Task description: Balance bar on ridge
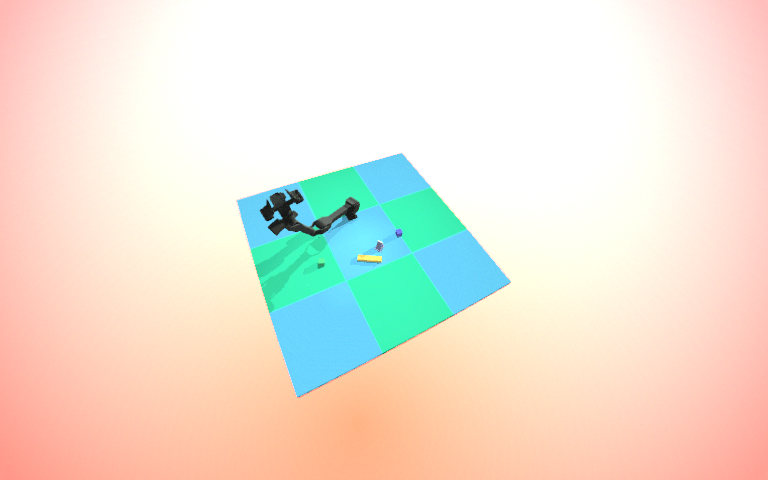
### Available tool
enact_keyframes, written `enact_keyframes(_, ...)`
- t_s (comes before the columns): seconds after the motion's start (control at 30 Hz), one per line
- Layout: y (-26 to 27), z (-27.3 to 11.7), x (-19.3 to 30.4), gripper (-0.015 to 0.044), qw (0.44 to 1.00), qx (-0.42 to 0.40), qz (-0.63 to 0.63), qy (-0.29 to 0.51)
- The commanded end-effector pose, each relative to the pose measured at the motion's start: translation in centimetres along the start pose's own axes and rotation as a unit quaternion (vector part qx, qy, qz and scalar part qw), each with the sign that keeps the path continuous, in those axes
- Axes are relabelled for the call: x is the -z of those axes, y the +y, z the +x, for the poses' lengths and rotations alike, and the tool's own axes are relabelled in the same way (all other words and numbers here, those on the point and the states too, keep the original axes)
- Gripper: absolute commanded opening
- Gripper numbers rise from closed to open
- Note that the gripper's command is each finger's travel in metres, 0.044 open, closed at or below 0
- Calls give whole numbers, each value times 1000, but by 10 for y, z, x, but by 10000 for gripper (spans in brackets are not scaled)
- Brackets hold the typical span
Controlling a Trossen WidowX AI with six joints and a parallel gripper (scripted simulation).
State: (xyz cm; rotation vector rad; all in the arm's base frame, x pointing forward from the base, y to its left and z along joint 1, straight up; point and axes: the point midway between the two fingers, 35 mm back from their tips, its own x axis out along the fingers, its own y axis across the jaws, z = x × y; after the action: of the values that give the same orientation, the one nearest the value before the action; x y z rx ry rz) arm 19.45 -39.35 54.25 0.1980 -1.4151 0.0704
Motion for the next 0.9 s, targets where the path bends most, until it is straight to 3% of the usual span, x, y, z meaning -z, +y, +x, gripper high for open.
enact_keyframes(0.0, 1, 1, -2, 374, 1000, -2, -1, -1)
enact_keyframes(0.1, 17, 11, -22, 315, 1000, -24, -16, -9)
enact_keyframes(0.6, 150, 61, -115, 315, 981, -168, -93, -29)
enact_keyframes(0.87, 223, 75, -134, 315, 960, -232, -156, -8)
